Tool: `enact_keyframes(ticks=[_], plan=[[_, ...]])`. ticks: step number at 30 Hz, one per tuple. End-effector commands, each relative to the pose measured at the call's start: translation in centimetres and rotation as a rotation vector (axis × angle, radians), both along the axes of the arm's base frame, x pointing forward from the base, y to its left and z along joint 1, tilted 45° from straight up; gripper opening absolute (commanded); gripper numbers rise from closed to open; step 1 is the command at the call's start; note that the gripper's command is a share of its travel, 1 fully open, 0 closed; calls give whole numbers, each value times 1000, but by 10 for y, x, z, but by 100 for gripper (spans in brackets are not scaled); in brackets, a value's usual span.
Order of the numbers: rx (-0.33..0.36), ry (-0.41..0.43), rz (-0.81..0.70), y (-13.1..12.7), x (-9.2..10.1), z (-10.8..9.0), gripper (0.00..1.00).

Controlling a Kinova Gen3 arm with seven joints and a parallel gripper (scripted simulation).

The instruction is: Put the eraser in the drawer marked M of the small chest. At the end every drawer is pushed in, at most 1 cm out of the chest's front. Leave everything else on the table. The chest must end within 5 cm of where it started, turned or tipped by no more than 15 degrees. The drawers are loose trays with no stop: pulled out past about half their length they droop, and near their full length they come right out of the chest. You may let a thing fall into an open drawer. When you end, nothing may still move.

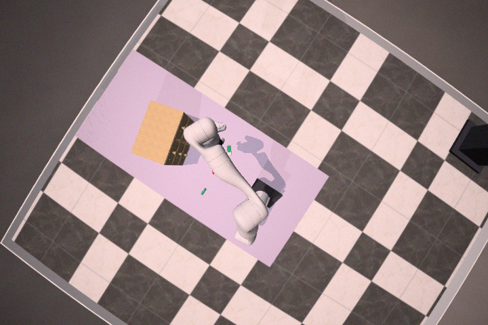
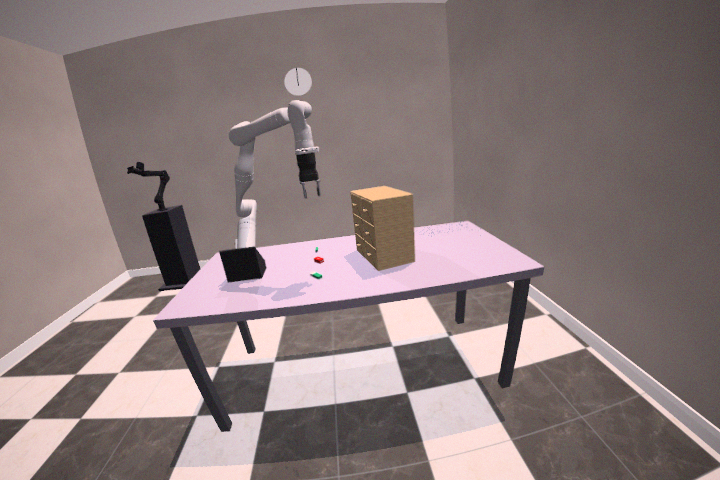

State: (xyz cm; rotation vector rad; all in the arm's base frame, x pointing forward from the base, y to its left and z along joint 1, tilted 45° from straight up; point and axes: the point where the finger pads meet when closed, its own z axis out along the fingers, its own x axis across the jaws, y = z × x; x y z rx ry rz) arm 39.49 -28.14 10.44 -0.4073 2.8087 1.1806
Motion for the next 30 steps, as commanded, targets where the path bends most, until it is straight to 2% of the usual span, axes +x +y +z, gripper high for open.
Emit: enact_keyframes(ticks=[1,10,12,27,30], plan=[[0,-49,44,4,2,-6,100],[9,-213,206,25,13,-16,100],[9,-213,206,25,13,-16,100],[26,-540,530,67,36,-35,100],[28,-562,553,70,37,-37,100]])
